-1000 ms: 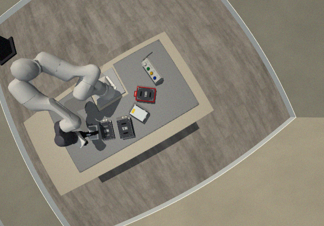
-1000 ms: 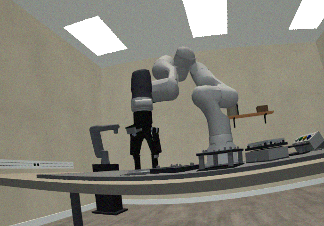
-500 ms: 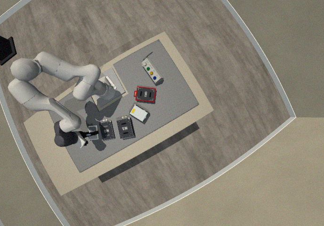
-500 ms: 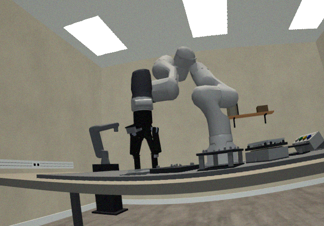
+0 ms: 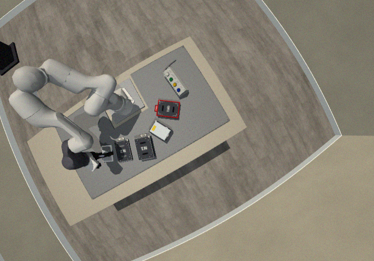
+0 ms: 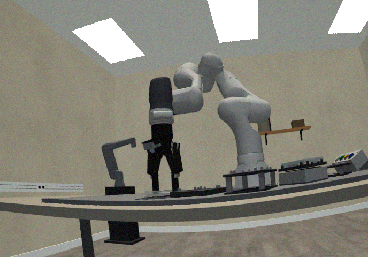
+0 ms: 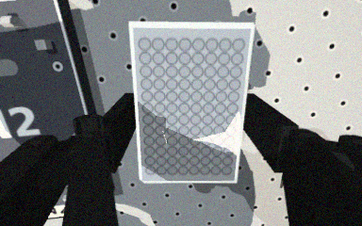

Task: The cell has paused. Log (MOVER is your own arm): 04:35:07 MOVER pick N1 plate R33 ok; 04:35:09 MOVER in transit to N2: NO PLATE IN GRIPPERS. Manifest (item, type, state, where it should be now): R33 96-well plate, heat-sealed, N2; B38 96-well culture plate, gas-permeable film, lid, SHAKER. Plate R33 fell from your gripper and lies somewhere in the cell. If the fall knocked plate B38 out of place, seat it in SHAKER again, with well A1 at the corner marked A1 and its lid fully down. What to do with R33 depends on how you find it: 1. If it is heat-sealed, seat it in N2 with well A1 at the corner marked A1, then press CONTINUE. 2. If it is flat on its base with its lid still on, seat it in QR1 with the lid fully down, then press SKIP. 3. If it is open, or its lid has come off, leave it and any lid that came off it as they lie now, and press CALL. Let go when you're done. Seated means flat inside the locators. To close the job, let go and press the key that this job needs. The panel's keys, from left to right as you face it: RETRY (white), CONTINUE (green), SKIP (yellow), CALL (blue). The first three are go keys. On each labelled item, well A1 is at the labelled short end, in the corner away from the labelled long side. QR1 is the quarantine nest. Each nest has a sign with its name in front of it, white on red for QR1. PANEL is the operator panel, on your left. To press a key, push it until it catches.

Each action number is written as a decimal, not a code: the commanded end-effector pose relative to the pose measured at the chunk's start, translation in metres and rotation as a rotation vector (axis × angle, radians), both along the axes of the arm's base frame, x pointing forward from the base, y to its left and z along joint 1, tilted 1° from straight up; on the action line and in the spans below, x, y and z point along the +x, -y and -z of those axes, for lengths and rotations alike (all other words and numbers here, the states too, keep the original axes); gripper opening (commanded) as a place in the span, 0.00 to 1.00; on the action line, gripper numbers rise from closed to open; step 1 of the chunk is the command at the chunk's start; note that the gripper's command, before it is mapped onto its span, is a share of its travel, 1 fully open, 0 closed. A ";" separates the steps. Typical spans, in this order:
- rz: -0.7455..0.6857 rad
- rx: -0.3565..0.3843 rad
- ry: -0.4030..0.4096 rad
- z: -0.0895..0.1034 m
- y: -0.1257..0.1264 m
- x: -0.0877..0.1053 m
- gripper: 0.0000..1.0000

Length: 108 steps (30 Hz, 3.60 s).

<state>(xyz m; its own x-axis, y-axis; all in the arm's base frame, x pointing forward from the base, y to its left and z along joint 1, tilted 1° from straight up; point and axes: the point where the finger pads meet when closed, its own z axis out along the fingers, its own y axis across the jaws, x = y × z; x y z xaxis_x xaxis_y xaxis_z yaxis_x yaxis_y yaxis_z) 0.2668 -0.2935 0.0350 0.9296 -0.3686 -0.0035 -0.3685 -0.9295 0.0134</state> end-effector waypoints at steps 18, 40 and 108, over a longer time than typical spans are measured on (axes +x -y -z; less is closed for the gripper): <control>-0.002 0.006 -0.005 -0.010 -0.002 -0.002 0.10; -0.002 0.006 -0.005 -0.012 -0.002 -0.002 0.10; -0.002 0.006 -0.005 -0.115 -0.002 -0.001 0.10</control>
<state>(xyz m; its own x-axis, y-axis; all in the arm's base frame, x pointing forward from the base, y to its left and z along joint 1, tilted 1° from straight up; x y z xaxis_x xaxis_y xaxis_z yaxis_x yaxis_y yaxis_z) 0.2708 -0.2928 0.1462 0.9278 -0.3731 0.0039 -0.3731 -0.9277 0.0133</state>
